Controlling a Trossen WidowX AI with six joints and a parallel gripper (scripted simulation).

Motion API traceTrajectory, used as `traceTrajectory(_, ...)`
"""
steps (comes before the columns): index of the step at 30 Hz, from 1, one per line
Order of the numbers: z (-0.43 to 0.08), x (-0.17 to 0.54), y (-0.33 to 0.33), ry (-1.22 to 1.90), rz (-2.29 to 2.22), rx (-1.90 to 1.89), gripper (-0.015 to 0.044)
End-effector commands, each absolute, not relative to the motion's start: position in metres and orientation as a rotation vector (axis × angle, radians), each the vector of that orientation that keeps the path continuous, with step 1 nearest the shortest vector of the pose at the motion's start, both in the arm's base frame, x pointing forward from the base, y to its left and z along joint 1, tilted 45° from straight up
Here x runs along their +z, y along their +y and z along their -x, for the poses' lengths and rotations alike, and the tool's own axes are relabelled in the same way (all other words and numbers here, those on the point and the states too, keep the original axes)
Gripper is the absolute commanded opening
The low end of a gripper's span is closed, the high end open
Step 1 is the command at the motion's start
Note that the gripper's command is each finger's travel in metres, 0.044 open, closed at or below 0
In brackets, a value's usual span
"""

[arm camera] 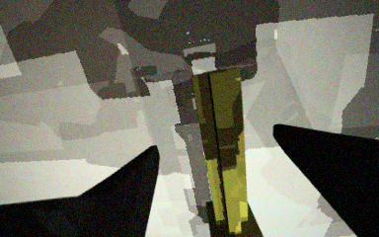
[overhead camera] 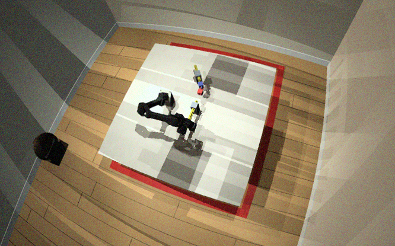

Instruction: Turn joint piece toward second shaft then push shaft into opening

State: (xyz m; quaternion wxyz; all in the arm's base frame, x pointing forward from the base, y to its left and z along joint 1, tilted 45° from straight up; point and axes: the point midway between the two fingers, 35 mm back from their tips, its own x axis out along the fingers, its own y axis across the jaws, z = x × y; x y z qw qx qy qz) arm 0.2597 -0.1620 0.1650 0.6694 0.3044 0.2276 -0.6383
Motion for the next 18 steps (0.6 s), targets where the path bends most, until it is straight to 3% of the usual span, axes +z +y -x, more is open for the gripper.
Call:
traceTrajectory(1, -0.2590, 0.1583, -0.1651, 0.524, -0.682, -1.439, 0.0440)
traceTrajectory(8, -0.2593, 0.1527, -0.1711, 0.522, -0.683, -1.439, 0.0440)
traceTrajectory(18, -0.2593, 0.1527, -0.1711, 0.522, -0.683, -1.439, 0.0177)
